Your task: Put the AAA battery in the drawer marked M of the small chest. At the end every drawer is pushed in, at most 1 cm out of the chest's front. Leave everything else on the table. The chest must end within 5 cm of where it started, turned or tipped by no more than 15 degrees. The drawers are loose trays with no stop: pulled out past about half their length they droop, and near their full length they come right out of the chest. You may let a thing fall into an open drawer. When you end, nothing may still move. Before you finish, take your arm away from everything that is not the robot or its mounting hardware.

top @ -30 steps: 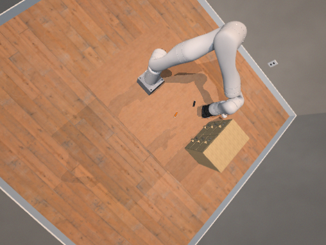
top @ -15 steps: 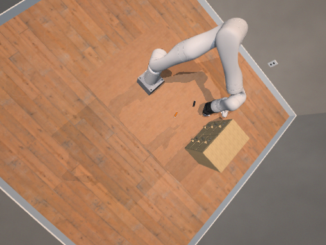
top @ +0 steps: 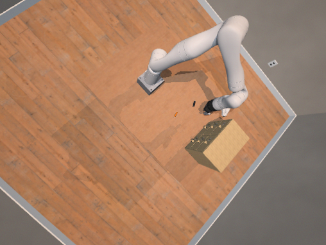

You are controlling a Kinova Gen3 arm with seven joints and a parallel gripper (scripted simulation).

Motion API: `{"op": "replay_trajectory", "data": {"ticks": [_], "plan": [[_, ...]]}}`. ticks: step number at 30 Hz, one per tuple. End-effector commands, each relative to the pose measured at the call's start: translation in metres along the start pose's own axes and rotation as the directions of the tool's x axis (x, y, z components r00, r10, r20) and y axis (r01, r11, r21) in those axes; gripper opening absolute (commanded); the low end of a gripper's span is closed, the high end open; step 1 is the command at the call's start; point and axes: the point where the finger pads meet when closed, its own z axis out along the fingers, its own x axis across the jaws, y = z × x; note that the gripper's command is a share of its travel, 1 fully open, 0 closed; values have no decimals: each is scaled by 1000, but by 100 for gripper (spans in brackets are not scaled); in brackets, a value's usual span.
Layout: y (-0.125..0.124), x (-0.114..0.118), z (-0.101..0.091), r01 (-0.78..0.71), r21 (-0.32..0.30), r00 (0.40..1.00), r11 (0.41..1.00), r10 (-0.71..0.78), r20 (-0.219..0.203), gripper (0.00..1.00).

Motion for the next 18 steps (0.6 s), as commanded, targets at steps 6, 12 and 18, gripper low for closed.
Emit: {"op": "replay_trajectory", "data": {"ticks": [6, 12, 18], "plan": [[-1, -6, 0, -66, 1, 998, 998, 66, -1, 100], [-2, -9, 0, -120, 1, 993, 993, 120, -1, 100], [-2, -10, 0, -147, 1, 989, 989, 147, -1, 100]]}}
